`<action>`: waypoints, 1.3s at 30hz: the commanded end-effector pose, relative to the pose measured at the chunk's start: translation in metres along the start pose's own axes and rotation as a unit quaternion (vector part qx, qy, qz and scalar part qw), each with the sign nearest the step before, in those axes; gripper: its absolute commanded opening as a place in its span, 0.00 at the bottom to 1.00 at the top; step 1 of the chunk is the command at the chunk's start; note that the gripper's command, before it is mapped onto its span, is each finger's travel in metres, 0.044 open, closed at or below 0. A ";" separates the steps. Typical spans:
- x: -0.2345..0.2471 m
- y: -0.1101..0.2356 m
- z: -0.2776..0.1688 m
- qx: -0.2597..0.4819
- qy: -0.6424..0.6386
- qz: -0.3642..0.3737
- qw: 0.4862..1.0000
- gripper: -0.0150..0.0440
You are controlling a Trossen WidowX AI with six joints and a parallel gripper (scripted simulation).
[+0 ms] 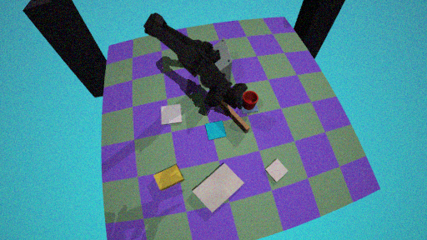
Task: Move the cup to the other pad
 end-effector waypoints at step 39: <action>-0.136 -0.070 -0.126 -0.131 -0.050 -0.369 0.919 0.50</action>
Point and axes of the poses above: the point midway between the two fingers, 35 mm back from their tips, its own y axis back along the fingers, its own x axis across the jaws, z = x × y, the point moved 1 cm from there along y, back along the fingers, and after that the axes turned 13 degrees about -y, right-handed, at the moved point
